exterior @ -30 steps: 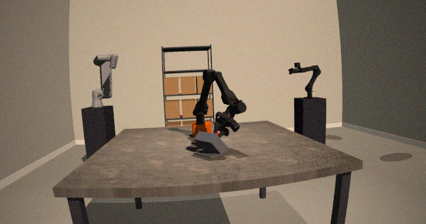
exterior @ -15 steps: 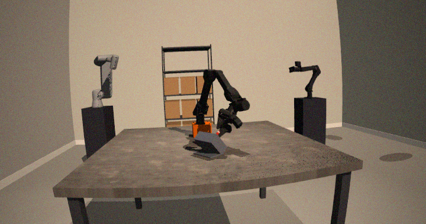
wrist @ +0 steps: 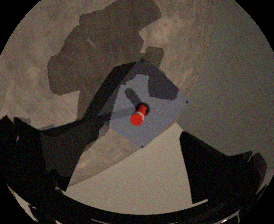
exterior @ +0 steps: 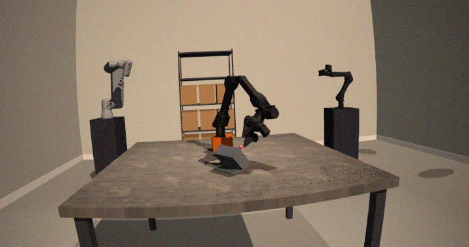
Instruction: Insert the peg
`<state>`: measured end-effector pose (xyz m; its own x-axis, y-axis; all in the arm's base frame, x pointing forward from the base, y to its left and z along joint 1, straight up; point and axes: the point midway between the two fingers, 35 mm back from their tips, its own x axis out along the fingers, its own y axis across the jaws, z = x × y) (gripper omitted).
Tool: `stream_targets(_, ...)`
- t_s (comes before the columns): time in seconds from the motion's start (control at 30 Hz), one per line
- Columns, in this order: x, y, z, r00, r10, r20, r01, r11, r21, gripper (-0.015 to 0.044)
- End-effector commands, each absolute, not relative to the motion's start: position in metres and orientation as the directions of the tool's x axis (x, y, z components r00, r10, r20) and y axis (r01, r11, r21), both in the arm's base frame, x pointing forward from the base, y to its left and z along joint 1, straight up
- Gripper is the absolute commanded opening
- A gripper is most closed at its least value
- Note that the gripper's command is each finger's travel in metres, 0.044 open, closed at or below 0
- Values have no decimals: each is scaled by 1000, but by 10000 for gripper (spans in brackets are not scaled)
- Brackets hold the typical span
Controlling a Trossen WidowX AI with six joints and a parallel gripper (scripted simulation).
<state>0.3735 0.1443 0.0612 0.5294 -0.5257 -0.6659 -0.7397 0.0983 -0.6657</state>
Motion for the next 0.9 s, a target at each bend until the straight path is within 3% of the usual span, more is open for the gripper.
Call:
stream_targets(0.0, 371, 149, 68, 535, -524, -663, -733, 101, -672, 440)
stream_targets(0.87, 346, 170, 90, 535, -524, -662, -735, 98, -671, 440)
